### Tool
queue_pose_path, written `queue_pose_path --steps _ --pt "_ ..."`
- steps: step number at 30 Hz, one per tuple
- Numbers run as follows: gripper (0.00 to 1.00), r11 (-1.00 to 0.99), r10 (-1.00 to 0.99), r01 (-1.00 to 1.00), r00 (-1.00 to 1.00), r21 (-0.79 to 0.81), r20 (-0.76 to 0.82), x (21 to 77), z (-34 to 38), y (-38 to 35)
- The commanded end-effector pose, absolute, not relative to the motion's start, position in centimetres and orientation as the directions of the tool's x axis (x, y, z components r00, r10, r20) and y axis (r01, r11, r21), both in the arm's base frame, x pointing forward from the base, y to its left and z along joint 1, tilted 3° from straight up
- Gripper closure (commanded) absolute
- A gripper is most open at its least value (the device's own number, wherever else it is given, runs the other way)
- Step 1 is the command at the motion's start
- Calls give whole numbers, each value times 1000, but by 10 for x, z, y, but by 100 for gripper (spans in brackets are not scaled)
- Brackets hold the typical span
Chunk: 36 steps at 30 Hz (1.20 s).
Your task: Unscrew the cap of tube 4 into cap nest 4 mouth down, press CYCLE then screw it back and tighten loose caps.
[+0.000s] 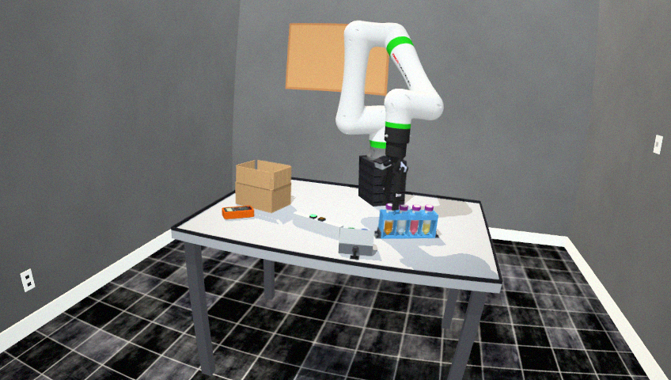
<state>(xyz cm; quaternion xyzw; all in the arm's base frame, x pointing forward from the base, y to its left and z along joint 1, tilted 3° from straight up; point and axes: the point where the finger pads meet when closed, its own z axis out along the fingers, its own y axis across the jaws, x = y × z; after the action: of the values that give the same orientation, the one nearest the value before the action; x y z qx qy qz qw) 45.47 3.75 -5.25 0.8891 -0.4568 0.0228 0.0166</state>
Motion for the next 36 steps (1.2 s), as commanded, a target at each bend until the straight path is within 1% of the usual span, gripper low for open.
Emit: queue_pose_path --steps 1,3,4,18,25,27,36 --pt "59 -582 -811 -813 582 7 57 455 -53 38" --pt "59 -582 -811 -813 582 7 57 455 -53 38" --pt "70 -582 -811 -813 582 7 57 455 -53 38" --pt "70 -582 -811 -813 582 7 57 455 -53 38" --pt "70 -379 -924 -925 378 -6 57 455 -53 38" --pt "70 -379 -924 -925 378 -6 57 455 -53 38" --pt "70 -89 -995 -996 88 -22 52 455 -53 38"
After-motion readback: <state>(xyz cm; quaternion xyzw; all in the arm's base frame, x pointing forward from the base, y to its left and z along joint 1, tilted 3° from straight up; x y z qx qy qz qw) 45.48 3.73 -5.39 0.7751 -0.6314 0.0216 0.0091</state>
